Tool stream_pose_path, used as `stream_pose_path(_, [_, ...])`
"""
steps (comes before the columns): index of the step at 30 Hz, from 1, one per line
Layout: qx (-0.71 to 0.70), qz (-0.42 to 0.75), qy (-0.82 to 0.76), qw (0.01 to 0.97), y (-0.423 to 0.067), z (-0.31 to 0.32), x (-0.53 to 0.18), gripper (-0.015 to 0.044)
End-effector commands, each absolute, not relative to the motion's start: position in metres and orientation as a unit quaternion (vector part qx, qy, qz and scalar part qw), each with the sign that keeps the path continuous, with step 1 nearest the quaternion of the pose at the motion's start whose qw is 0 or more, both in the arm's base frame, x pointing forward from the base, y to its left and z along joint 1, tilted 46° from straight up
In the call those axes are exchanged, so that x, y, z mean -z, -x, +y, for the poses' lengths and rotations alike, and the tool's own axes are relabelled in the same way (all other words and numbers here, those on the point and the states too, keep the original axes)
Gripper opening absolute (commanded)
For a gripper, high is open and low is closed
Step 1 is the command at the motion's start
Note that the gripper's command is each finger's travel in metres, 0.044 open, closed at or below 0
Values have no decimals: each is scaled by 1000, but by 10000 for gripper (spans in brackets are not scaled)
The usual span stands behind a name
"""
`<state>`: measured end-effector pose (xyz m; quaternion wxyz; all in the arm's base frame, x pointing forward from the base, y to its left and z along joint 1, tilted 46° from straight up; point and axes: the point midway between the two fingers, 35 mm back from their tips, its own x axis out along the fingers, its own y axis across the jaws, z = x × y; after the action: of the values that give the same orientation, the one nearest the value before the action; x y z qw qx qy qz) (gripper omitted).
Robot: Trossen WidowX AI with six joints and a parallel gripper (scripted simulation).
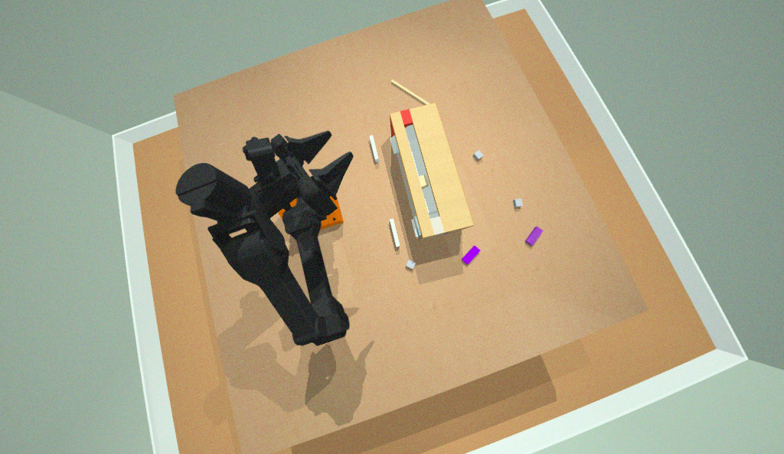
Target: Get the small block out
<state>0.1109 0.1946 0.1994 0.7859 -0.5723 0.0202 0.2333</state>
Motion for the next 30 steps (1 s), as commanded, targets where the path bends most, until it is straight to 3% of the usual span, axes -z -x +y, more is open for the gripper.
stream_pose_path(1, [-233,23,570,787,-111,195,-199,400])
stream_pose_path(10, [-135,207,384,889,-161,182,-183,400])
stream_pose_path(19, [31,365,193,910,-211,147,-160,400])
stream_pose_path(25, [229,429,-35,873,-244,107,-145,400])
stream_pose_path(30, [414,423,-229,773,-264,64,-131,400])
